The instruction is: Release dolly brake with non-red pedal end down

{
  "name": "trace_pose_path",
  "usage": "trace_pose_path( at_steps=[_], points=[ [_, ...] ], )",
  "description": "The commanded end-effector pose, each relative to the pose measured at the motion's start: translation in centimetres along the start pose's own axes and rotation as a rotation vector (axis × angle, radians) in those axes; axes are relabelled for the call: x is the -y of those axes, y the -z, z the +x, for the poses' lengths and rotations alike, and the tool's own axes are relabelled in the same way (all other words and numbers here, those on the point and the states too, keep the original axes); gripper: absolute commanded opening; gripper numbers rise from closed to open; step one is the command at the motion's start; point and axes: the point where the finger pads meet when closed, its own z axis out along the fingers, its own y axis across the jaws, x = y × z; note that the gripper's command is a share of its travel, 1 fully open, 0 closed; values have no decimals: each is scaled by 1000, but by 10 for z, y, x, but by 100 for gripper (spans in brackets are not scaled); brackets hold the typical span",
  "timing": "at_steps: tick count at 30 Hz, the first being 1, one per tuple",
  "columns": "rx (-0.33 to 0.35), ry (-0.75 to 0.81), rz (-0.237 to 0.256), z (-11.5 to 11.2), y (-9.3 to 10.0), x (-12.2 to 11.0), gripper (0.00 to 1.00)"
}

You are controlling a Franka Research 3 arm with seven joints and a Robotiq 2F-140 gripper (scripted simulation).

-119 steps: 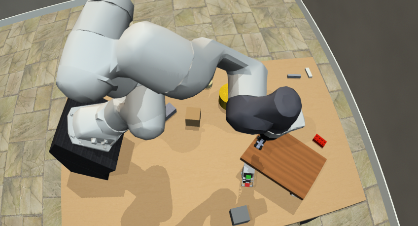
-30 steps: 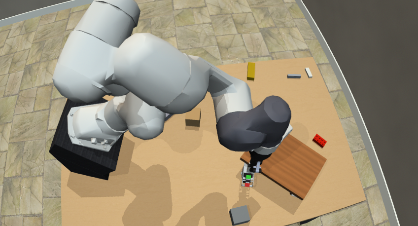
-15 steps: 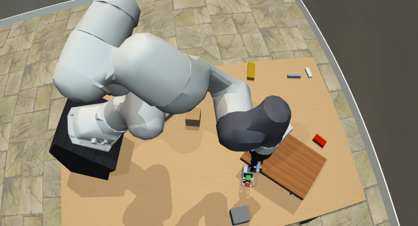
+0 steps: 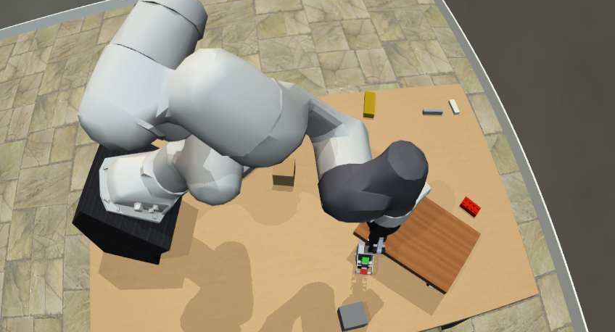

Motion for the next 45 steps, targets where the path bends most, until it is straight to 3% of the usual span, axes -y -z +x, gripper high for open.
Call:
trace_pose_path(
  at_steps=[1, 45],
  points=[
    [-1, -6, -1, 1, -1, -1, 0],
    [-1, -6, -1, 1, -62, -1, 0]
  ],
)
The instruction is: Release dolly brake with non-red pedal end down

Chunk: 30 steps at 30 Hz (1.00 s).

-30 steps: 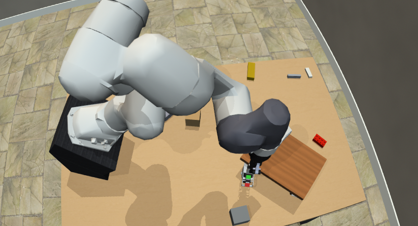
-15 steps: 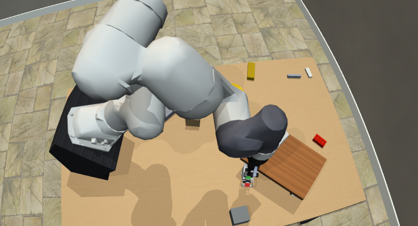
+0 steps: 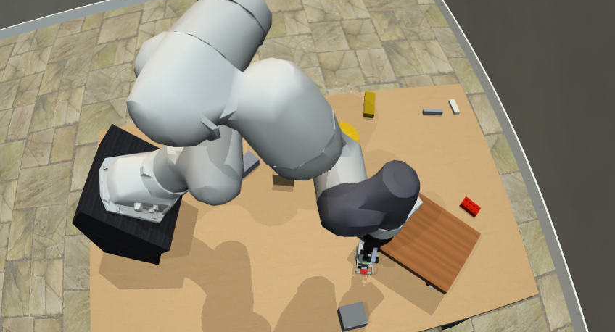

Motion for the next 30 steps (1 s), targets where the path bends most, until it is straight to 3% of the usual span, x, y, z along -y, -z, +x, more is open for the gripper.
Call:
trace_pose_path(
  at_steps=[1, 30],
  points=[
    [-17, -8, 3, 6, -3, 1, 0],
    [-17, -8, 3, 6, -6, 1, 0]
  ],
)
